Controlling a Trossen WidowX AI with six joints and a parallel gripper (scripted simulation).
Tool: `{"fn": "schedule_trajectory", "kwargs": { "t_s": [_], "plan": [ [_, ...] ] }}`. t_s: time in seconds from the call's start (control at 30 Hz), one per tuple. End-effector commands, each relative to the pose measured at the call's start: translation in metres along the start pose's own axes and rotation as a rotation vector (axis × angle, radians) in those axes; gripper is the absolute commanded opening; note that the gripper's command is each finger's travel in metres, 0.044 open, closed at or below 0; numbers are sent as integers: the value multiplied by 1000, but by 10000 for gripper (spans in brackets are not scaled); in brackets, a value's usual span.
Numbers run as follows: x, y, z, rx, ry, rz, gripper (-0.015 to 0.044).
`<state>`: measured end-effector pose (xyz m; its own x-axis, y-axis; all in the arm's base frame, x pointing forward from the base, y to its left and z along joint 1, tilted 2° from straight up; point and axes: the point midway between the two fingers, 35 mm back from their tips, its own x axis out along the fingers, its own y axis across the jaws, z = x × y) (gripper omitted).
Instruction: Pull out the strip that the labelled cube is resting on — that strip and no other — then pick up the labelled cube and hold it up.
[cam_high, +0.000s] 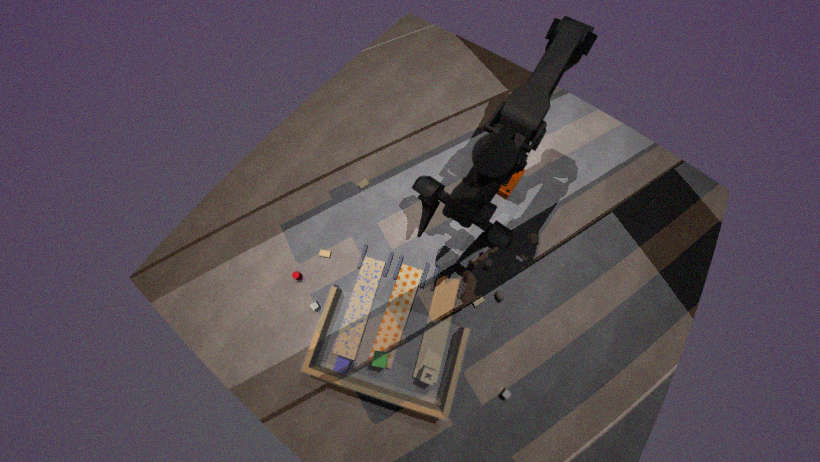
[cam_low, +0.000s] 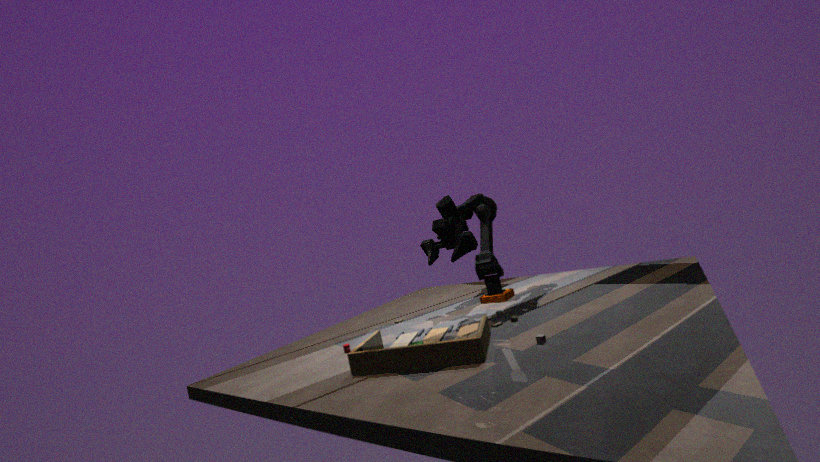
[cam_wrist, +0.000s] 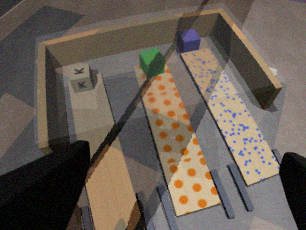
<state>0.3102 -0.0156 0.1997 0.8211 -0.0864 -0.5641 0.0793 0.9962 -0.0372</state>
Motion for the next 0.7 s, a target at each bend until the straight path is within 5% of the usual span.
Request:
{"fn": "schedule_trajectory", "kwargs": {
  "t_s": [0.0, 0.27, 0.67],
  "plan": [
    [0, -1, -3, -1, 4, 0, 400],
    [0, -1, -3, -1, 4, 0, 400],
    [59, 36, -28, -192, 522, 99, 85]
  ]
}}
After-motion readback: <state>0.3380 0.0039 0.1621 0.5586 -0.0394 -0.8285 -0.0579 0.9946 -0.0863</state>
